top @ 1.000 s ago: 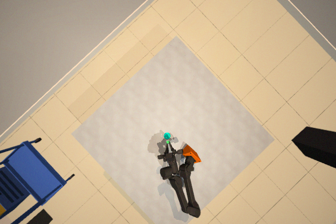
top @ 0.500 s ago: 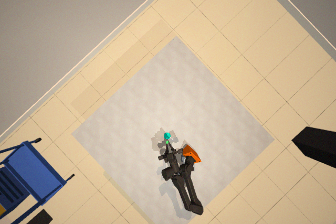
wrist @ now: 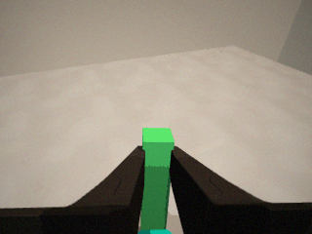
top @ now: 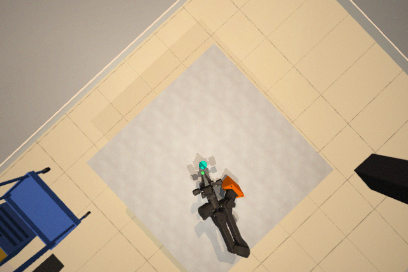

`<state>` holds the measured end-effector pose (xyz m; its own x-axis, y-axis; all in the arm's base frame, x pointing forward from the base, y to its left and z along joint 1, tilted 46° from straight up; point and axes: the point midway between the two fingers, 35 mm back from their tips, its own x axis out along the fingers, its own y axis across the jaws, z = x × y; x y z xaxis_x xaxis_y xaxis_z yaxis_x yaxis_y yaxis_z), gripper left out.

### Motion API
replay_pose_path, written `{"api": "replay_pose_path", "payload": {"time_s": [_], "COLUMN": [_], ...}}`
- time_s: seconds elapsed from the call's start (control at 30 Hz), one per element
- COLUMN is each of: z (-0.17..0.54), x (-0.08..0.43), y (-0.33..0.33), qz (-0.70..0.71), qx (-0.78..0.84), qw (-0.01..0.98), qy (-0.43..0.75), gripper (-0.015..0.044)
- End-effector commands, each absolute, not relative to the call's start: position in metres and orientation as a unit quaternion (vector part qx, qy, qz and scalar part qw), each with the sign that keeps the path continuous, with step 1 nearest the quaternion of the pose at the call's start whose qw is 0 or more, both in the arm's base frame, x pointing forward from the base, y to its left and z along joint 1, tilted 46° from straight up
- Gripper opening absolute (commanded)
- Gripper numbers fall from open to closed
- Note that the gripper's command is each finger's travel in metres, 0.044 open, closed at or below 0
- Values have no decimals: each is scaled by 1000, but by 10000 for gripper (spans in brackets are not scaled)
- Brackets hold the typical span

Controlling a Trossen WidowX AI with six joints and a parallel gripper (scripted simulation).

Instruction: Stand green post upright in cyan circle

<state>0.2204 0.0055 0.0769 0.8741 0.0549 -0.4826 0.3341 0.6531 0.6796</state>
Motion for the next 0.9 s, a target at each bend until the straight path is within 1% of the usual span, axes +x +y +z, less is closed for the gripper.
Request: {"api": "replay_pose_path", "payload": {"time_s": [0.0, 0.47, 0.87], "z": [76, 75, 61], "x": [220, 220, 226], "y": [5, 5, 16], "qz": [-82, -82, -108], "qx": [412, 412, 420], "qw": [877, 877, 865], "qy": [234, 234, 250], "gripper": [23, 23, 23]}}
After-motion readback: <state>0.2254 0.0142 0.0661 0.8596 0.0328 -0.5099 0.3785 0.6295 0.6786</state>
